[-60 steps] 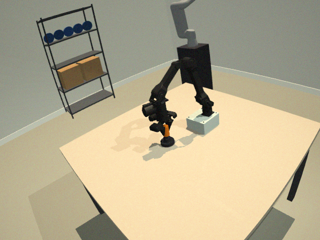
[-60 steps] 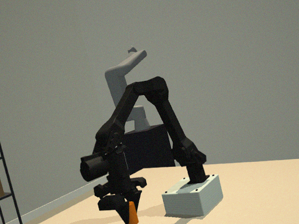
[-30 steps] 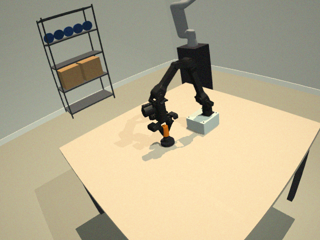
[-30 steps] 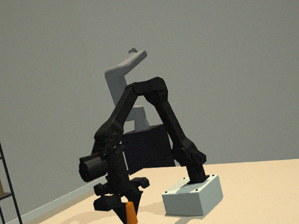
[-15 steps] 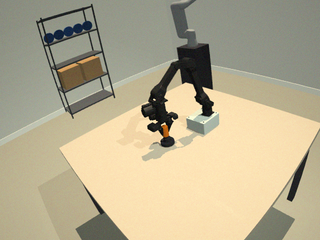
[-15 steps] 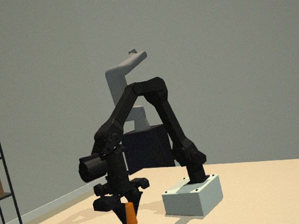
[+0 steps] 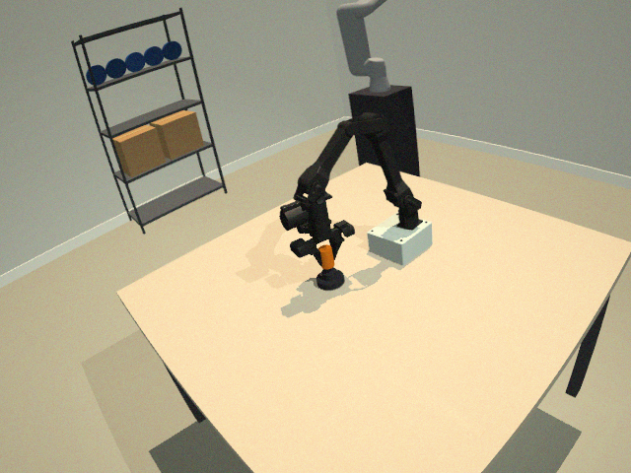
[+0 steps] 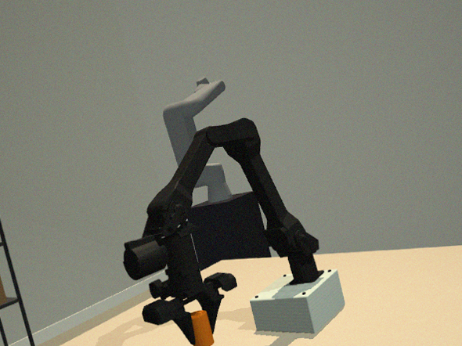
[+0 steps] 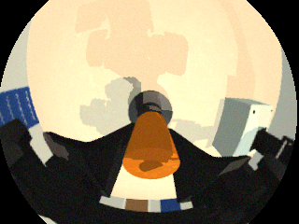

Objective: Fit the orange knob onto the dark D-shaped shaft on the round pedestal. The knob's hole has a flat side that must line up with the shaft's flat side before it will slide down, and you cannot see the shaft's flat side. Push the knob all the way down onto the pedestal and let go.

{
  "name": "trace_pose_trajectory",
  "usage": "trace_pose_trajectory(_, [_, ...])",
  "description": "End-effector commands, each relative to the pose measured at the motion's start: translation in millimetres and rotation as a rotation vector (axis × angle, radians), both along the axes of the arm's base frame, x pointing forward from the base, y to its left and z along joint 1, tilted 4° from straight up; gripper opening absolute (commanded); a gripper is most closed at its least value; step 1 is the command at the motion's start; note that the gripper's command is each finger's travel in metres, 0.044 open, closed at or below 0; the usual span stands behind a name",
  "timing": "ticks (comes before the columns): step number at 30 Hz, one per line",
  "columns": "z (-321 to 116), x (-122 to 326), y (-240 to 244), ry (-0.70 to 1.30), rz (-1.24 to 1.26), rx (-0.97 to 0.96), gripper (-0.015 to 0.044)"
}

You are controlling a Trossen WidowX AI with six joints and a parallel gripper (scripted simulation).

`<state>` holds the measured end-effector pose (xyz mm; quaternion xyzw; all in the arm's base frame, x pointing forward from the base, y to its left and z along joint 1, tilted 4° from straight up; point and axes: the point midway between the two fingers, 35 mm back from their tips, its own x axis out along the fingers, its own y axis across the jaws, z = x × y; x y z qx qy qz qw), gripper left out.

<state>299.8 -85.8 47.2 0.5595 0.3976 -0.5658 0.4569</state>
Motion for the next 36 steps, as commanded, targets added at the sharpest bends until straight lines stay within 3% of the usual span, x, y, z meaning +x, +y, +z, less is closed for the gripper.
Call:
trace_pose_trajectory(1, [-1.3,-1.1,0.4,-0.008,-0.018,0.000,0.0000])
trace_pose_trajectory(23, [2.1,2.7,-0.8,-0.008,-0.018,0.000,0.0000])
trace_pose_trajectory(30, [3.5,4.2,-1.1,-0.022,-0.216,0.009,0.0000])
trace_pose_trajectory(36, [-0.2,5.4,-1.5,-0.023,-0.226,0.010,0.0000])
